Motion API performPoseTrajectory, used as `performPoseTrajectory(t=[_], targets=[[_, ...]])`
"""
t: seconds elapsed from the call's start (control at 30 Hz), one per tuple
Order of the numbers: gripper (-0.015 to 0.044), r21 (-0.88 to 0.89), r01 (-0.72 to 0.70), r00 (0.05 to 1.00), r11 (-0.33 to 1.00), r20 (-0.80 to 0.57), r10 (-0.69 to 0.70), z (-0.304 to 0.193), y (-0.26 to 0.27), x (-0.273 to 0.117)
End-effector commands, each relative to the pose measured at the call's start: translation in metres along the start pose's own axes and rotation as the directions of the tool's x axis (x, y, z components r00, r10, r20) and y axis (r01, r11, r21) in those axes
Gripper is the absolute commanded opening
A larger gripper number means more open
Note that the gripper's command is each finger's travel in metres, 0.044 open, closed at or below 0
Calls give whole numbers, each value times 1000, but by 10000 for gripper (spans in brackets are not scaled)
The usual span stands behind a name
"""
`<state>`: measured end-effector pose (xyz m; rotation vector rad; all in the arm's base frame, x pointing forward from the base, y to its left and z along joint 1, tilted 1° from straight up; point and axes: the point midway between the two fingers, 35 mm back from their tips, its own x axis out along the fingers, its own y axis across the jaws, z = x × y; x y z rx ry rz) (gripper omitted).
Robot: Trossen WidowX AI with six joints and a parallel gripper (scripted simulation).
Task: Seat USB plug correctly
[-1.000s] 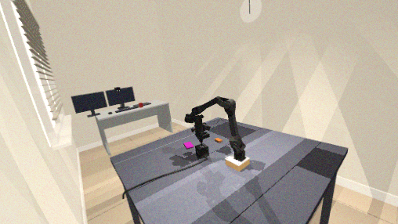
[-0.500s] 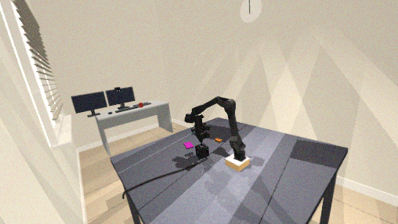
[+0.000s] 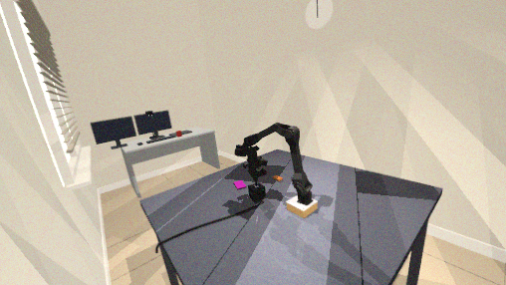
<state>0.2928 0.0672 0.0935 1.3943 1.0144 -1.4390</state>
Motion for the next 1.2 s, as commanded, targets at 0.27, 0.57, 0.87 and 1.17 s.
performPoseTrajectory(t=[0.27,0.57,0.87,1.17], targets=[[95,0,0,1000,1000,0,0,0,0,0],[95,0,0,1000,1000,0,0,0,0,0],[95,0,0,1000,1000,0,0,0,0,-2],[95,0,0,1000,1000,0,0,0,0,-11]])
